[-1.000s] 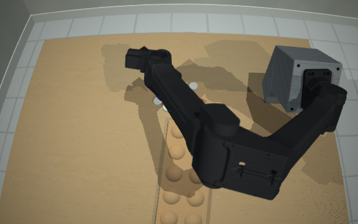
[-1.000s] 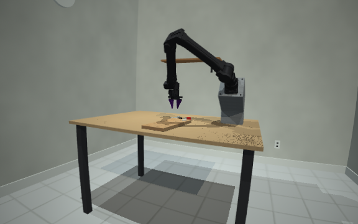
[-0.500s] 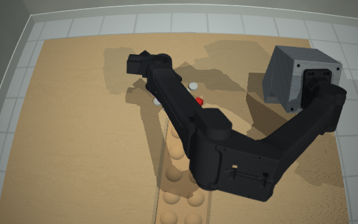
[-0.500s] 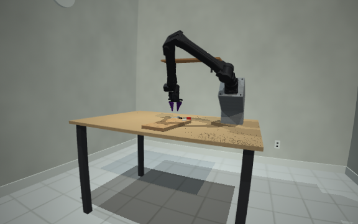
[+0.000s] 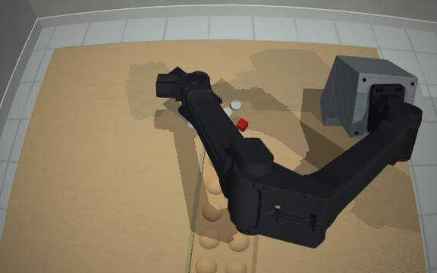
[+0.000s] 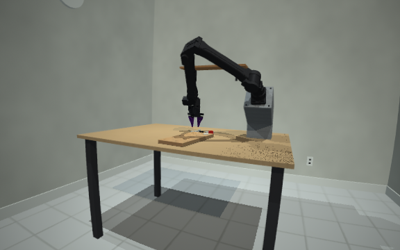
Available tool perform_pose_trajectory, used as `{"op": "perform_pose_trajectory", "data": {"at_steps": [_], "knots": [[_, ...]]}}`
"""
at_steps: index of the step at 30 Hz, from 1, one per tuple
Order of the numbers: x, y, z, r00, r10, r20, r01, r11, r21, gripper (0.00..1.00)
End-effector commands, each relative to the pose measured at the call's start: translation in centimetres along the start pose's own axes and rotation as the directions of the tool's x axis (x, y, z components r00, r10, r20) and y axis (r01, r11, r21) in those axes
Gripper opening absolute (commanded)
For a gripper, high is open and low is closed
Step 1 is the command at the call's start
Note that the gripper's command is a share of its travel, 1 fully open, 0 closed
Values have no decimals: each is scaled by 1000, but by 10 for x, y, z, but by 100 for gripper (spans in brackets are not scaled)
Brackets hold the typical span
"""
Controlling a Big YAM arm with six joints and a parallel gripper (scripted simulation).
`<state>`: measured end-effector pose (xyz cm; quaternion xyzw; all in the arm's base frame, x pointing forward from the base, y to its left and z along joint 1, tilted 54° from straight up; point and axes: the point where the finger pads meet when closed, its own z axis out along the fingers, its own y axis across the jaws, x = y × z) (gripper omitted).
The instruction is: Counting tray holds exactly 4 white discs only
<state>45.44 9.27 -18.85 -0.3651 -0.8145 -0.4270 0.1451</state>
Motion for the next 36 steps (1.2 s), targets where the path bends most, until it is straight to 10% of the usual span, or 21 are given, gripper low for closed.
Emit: {"op": "perform_pose_trajectory", "data": {"at_steps": [1, 36], "knots": [[5, -5, 15, 1000, 18, -13, -18, 1000, 10, 45], [3, -2, 45, 1000, 12, -10, -12, 1000, 6, 45]]}}
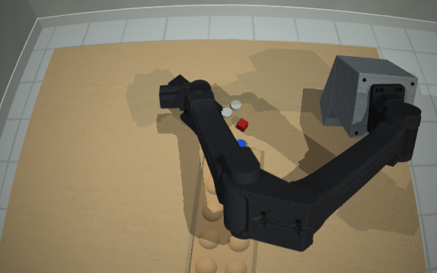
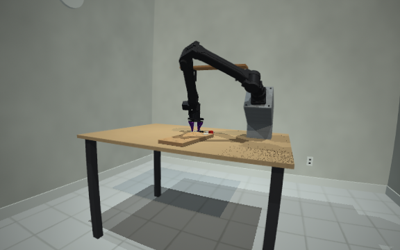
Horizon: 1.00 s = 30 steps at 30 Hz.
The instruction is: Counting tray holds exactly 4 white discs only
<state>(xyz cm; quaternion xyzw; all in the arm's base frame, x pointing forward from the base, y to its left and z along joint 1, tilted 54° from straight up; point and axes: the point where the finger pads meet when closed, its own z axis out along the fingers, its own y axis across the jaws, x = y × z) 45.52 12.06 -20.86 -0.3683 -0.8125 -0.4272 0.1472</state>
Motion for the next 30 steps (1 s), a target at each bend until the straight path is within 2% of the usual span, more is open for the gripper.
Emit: {"op": "perform_pose_trajectory", "data": {"at_steps": [1, 30], "knots": [[2, -1, 11, 1000, 3, -9, -3, 1000, 8, 45], [1, 0, 13, 1000, 2, -8, -2, 1000, 7, 45]]}}
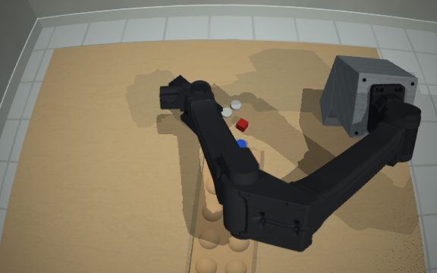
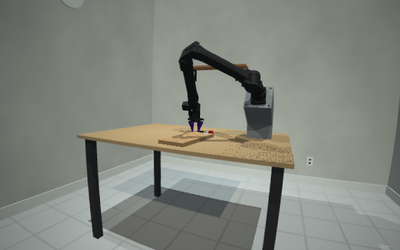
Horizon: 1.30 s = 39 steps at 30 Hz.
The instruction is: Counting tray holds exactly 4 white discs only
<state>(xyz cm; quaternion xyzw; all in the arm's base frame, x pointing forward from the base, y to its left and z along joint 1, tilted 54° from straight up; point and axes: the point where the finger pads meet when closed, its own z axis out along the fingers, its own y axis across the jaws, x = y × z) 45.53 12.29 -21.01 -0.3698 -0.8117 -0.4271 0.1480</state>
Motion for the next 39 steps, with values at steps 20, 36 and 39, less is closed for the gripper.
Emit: {"op": "perform_pose_trajectory", "data": {"at_steps": [20, 36, 39], "knots": [[1, 0, 13, 1000, 0, -8, 0, 1000, 9, 0], [1, 0, 13, 1000, 0, -8, 0, 1000, 9, 0], [1, 0, 13, 1000, 0, -8, 0, 1000, 9, 0]]}}
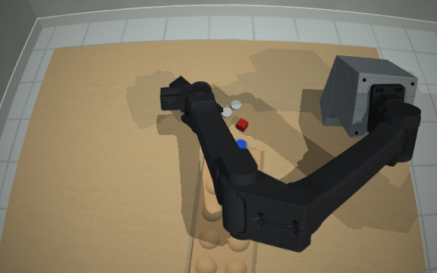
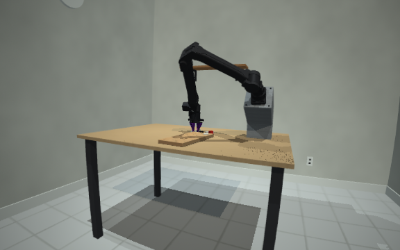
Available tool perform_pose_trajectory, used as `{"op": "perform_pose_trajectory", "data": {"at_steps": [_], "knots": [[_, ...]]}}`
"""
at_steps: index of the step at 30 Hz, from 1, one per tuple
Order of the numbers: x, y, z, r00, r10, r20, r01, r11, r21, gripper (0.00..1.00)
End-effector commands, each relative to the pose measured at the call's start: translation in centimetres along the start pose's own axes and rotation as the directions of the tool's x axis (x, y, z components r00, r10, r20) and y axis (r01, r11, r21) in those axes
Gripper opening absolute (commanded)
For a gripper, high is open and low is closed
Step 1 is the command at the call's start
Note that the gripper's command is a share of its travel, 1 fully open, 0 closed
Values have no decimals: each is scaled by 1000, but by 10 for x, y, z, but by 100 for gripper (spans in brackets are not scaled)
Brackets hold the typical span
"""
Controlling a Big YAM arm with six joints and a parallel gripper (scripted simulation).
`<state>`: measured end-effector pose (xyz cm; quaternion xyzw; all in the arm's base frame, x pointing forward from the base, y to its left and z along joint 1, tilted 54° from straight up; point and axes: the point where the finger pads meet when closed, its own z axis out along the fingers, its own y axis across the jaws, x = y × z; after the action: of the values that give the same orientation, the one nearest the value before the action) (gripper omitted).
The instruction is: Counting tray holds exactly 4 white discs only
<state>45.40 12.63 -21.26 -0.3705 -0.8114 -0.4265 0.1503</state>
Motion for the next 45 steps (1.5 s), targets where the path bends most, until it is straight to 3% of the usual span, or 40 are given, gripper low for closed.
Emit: {"op": "perform_pose_trajectory", "data": {"at_steps": [1, 10, 13, 24, 26, 28, 31, 38, 41, 43, 45], "knots": [[0, 1, 9, 1000, -4, -6, 4, 1000, 7, 0], [0, 1, 9, 1000, -4, -6, 4, 1000, 7, 0], [-9, 9, -23, 1000, -7, 23, 8, 1000, -21, 0], [-14, 15, -118, 999, -24, 37, 25, 999, -24, 0], [-14, 15, -118, 999, -24, 37, 25, 999, -24, 0], [-4, 7, -97, 1000, -23, -6, 23, 1000, 9, 0], [3, 1, -95, 1000, -8, -14, 9, 1000, 16, 0], [37, 83, -106, 999, -23, 22, 22, 999, 25, 0], [55, 110, -107, 999, -23, 25, 23, 999, 28, 0], [55, 110, -107, 999, -23, 25, 23, 999, 28, 0], [96, 153, -106, 999, -21, 29, 20, 999, 34, 0]]}}
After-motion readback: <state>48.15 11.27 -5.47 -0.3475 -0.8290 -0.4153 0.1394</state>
